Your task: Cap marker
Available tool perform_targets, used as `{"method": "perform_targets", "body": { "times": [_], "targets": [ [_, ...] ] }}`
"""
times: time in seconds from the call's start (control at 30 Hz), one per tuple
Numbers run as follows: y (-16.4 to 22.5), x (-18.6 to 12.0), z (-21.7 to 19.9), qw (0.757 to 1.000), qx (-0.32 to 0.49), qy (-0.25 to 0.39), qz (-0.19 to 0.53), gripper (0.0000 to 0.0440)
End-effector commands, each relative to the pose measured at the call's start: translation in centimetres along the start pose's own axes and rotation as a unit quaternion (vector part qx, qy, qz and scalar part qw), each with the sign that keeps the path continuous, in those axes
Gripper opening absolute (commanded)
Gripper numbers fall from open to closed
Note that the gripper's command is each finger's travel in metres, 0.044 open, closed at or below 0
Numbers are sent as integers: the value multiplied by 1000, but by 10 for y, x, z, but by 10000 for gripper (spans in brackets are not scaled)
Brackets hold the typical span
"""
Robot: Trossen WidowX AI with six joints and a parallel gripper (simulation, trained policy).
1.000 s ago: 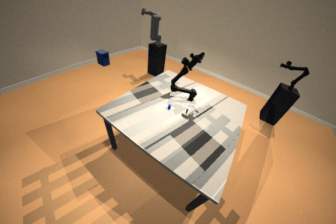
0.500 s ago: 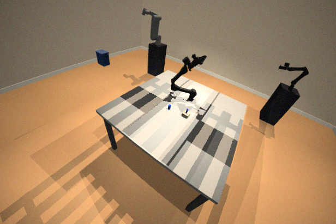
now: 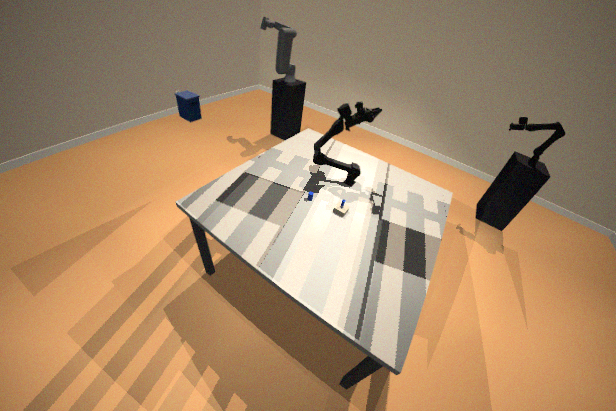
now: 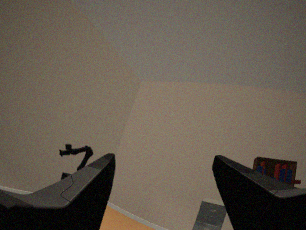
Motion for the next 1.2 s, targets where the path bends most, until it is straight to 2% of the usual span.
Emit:
{"method": "perform_targets", "body": {
  "times": [0.0, 0.57, 1.17],
  "targets": [
    [6, 1, 2, 1000, 2, 1, 29, 308],
    [29, 7, 8, 991, 4, 15, 136, 311],
    [53, 14, 10, 969, 14, 42, 244, 315]
  ]
}}
Point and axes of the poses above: the point midway between the two fingers, 35 mm back from their tips, its own x axis out along the fingers, its own z axis across the jaws, y = z × x, the point moved 9 cm from there along -x, back along the fingers, and after that the axes turned 8 degrees about x, right-handed, at the moved point
